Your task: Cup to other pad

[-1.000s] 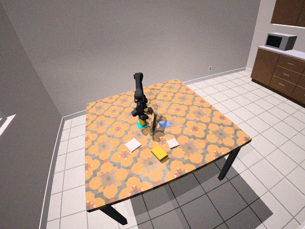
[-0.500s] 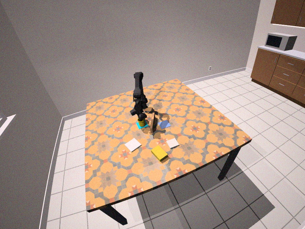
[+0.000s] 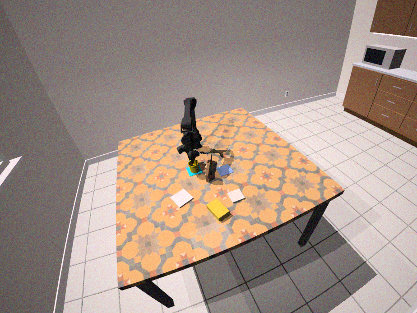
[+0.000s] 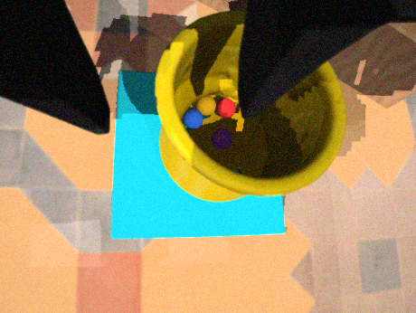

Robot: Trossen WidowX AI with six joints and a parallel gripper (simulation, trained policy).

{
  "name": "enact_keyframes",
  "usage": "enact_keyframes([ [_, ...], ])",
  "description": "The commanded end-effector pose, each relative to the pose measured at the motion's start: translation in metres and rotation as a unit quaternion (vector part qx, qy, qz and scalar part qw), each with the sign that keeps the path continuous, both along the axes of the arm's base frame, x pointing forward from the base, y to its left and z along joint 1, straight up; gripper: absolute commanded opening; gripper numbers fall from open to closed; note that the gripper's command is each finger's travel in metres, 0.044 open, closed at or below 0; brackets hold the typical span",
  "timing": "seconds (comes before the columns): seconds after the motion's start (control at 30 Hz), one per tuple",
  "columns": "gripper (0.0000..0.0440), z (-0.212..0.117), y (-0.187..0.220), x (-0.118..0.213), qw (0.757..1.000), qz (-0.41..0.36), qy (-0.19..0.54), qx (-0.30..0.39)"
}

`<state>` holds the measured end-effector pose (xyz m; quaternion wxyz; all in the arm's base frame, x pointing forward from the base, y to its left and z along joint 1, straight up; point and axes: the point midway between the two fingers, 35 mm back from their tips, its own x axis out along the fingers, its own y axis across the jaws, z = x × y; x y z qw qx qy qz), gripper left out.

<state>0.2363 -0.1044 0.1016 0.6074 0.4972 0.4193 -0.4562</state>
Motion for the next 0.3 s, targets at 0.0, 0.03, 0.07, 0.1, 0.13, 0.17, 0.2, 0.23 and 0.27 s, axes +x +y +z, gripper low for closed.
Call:
enact_keyframes([
  [0.0, 0.0242, 0.005, 0.001, -0.003, 1.000, -0.003, -0.007, 0.002],
  [0.03, 0.0247, 0.007, 0.001, -0.004, 1.000, -0.005, -0.010, 0.002],
  [0.07, 0.0252, 0.009, 0.001, -0.005, 1.000, -0.007, -0.014, 0.002],
  [0.1, 0.0256, 0.011, 0.001, -0.005, 1.000, -0.008, -0.017, 0.002],
  [0.13, 0.0260, 0.014, 0.000, -0.006, 1.000, -0.010, -0.021, 0.001],
  [0.17, 0.0264, 0.017, 0.000, -0.007, 1.000, -0.011, -0.025, 0.000],
  [0.2, 0.0271, 0.020, 0.000, -0.007, 1.000, -0.012, -0.029, -0.001],
  [0.23, 0.0280, 0.023, -0.001, -0.007, 0.999, -0.014, -0.033, -0.002],
  [0.27, 0.0292, 0.026, -0.002, -0.008, 0.999, -0.015, -0.037, -0.003],
])
